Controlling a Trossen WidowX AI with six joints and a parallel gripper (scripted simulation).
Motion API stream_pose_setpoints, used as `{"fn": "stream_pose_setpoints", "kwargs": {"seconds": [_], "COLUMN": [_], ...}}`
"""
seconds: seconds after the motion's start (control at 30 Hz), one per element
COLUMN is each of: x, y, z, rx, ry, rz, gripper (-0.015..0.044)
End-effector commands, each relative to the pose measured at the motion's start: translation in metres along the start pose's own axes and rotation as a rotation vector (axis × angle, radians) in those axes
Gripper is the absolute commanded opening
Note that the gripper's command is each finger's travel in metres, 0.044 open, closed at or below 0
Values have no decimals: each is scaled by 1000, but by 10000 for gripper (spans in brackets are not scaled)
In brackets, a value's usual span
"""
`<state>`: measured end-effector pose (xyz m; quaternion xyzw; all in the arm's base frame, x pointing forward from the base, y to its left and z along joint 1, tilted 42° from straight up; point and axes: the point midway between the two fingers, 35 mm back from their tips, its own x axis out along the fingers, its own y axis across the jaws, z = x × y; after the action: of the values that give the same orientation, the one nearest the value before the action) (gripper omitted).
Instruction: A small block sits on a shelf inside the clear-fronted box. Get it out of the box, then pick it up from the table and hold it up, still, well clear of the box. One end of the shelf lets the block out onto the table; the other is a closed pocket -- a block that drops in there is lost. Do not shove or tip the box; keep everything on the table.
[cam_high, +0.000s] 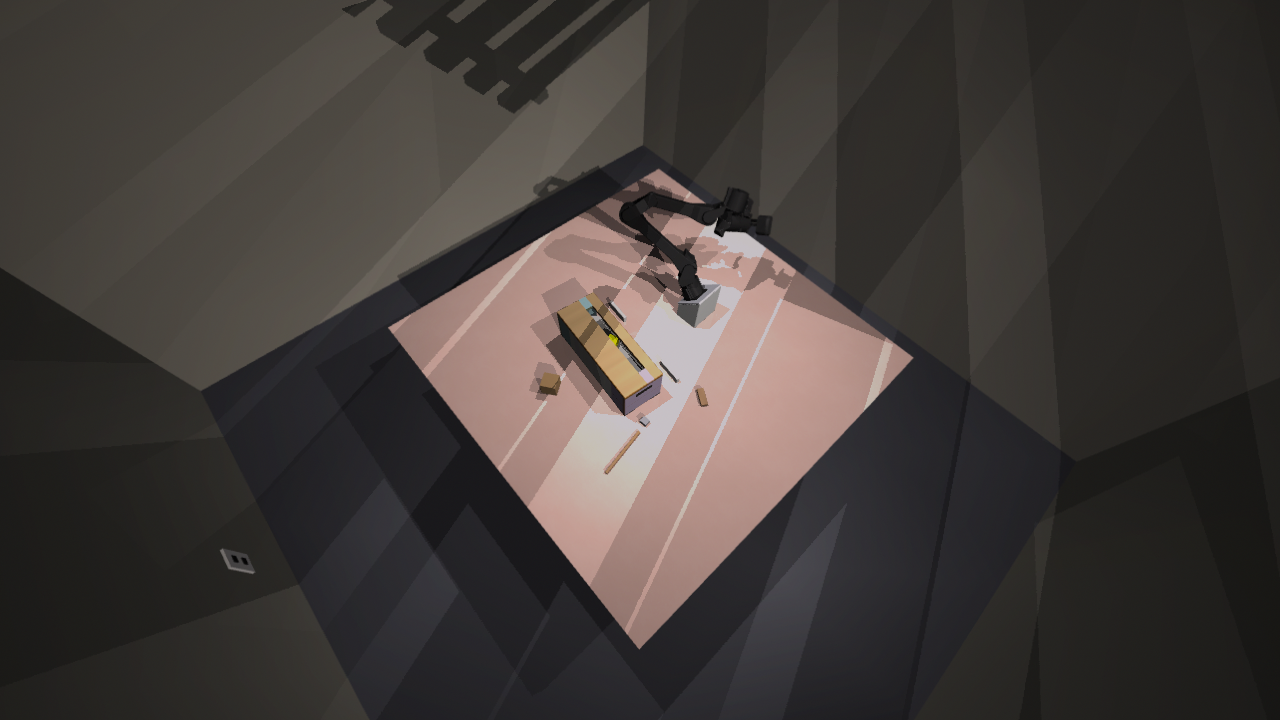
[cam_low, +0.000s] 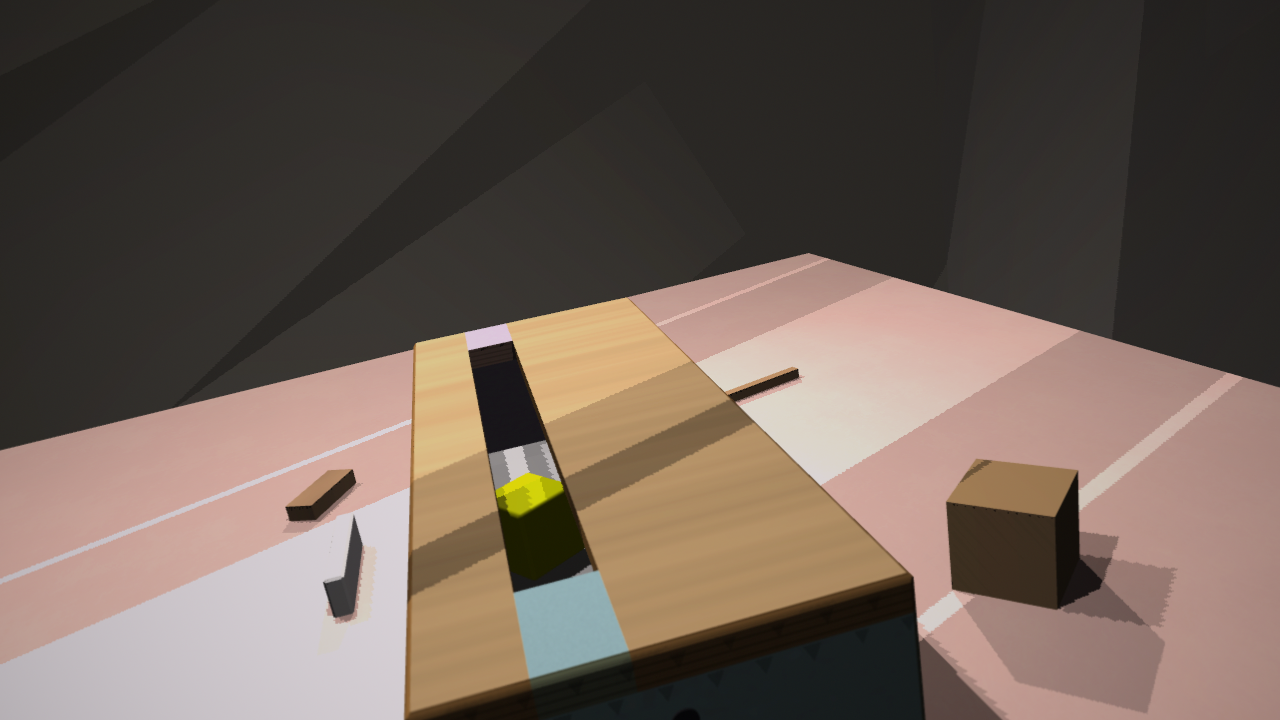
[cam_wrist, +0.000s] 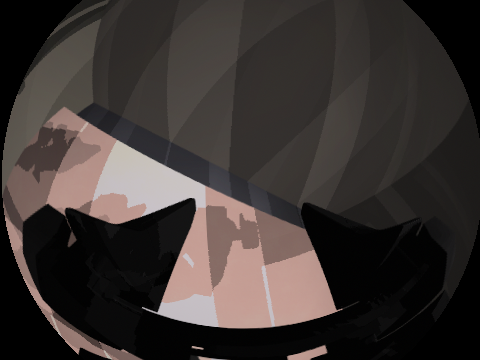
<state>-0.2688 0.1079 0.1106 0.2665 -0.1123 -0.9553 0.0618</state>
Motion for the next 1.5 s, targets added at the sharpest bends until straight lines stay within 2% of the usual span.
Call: {"fn": "stream_pose_setpoints", "kwargs": {"seconds": [0.0,0.17,0.37,0.5,0.67,0.9,1.1,1.3,1.47], "x": [-1,-31,-97,-150,-210,-306,-362,-405,-432], "y": [-3,-72,-142,-168,-176,-142,-89,-25,34], "z": [0,-20,-67,-104,-149,-222,-265,-294,-310], "rx": [18,495,1129,1498,1900,2598,3010,3252,3251], "ry": [4,65,51,-8,-105,-349,-578,-826,-1033], "rz": [-10,-280,-653,-890,-1147,-1621,-2027,-2524,-3054], "gripper": [400,400,400,400,400,400,400,400,400]}}
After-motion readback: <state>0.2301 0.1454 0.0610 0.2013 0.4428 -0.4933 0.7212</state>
